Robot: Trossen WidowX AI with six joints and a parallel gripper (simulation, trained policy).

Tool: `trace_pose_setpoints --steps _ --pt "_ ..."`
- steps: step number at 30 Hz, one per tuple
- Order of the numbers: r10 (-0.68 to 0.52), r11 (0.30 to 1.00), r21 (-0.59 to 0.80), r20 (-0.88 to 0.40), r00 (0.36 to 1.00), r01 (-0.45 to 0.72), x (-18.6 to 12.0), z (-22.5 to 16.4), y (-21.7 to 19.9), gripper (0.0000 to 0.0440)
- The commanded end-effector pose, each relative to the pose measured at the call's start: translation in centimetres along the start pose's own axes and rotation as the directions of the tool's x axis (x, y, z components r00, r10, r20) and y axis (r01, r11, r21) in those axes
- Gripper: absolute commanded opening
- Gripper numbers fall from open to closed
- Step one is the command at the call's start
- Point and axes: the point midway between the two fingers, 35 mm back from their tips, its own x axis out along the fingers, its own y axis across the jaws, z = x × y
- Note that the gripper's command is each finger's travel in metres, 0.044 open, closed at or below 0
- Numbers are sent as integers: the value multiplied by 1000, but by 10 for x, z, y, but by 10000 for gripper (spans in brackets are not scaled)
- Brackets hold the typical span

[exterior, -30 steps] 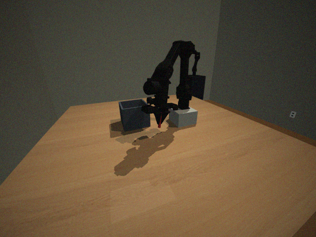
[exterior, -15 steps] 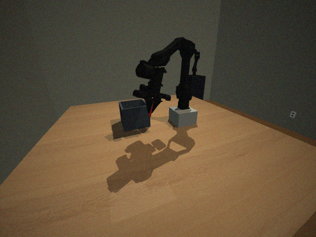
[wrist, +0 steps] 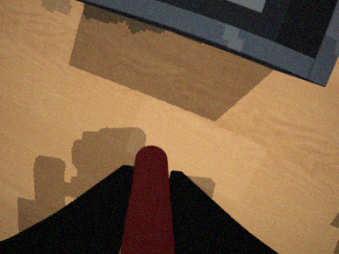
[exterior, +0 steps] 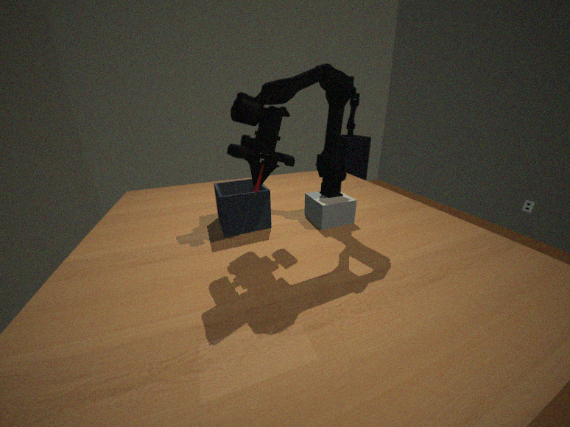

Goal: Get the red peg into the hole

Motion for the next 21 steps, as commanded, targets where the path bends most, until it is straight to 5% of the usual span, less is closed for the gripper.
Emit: trace_pose_setpoints --steps 1,21 --pt "-9 1000 3 22 1000 9 -3 16 0 0" --pt "-100 995 33 55 994 98 6 74 -10 0"
